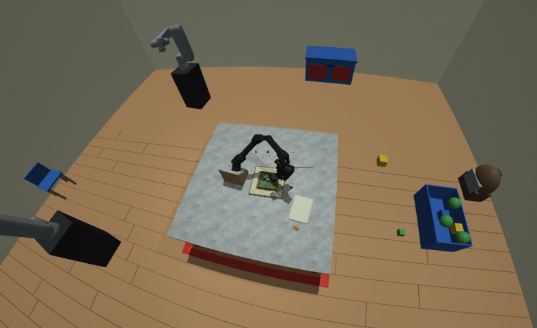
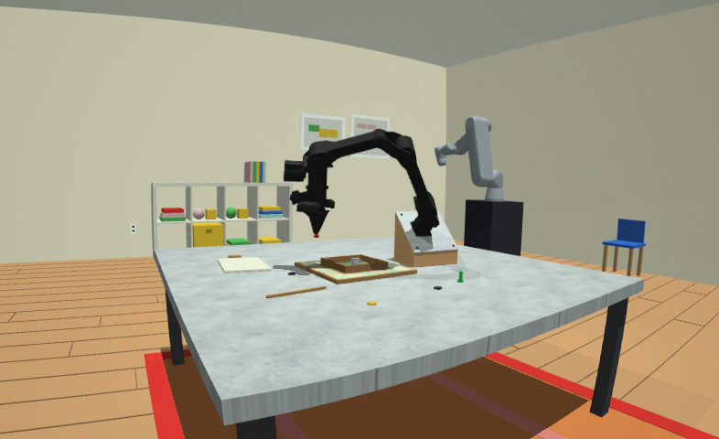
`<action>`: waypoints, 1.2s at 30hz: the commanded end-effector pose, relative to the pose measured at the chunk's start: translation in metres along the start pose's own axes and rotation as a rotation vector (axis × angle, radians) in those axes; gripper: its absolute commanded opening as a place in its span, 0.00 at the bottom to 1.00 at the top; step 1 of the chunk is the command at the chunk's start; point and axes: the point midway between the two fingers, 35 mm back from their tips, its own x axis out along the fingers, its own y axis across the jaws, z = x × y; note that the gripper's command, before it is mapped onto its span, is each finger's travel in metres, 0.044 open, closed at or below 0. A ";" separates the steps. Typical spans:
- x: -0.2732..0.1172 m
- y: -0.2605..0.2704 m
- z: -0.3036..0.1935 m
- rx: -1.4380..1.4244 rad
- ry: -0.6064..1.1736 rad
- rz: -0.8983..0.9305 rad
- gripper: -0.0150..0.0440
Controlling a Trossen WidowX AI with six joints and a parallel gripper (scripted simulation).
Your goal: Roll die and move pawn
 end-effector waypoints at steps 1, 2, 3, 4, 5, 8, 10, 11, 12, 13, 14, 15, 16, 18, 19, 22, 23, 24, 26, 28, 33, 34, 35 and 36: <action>0.008 0.015 -0.022 0.000 0.003 0.002 0.25; 0.010 0.018 -0.027 0.000 0.003 0.003 0.25; 0.011 0.021 -0.032 0.000 0.003 0.003 0.25; 0.013 0.024 -0.037 0.000 0.003 0.004 0.25; 0.015 0.027 -0.042 0.000 0.004 0.004 0.25; 0.021 0.035 -0.058 0.000 0.005 0.007 0.25; 0.024 0.039 -0.069 0.000 0.007 0.009 0.25; 0.026 0.042 -0.074 0.000 0.008 0.010 0.25; 0.028 0.044 -0.079 0.000 0.009 0.011 0.25; 0.029 0.045 -0.085 0.000 0.010 0.012 0.25; 0.031 0.047 -0.090 0.000 0.011 0.014 0.25; 0.033 0.049 -0.096 0.000 0.013 0.015 0.25; 0.035 0.050 -0.101 -0.001 0.015 0.017 0.25; 0.038 0.053 -0.112 -0.001 0.018 0.020 0.25; 0.040 0.054 -0.118 -0.001 0.020 0.021 0.25; 0.045 0.056 -0.134 -0.001 0.027 0.026 0.25; 0.045 0.057 -0.137 -0.001 0.028 0.027 0.25; 0.046 0.057 -0.137 -0.001 0.028 0.027 0.25; 0.046 0.057 -0.137 -0.001 0.028 0.027 0.25; 0.048 0.057 -0.137 -0.001 0.028 0.027 0.25; 0.067 0.058 -0.138 -0.001 0.028 0.028 0.25; 0.073 0.058 -0.138 -0.001 0.029 0.028 0.25; 0.077 0.058 -0.138 -0.001 0.029 0.028 0.25; 0.080 0.058 -0.139 -0.001 0.029 0.029 0.25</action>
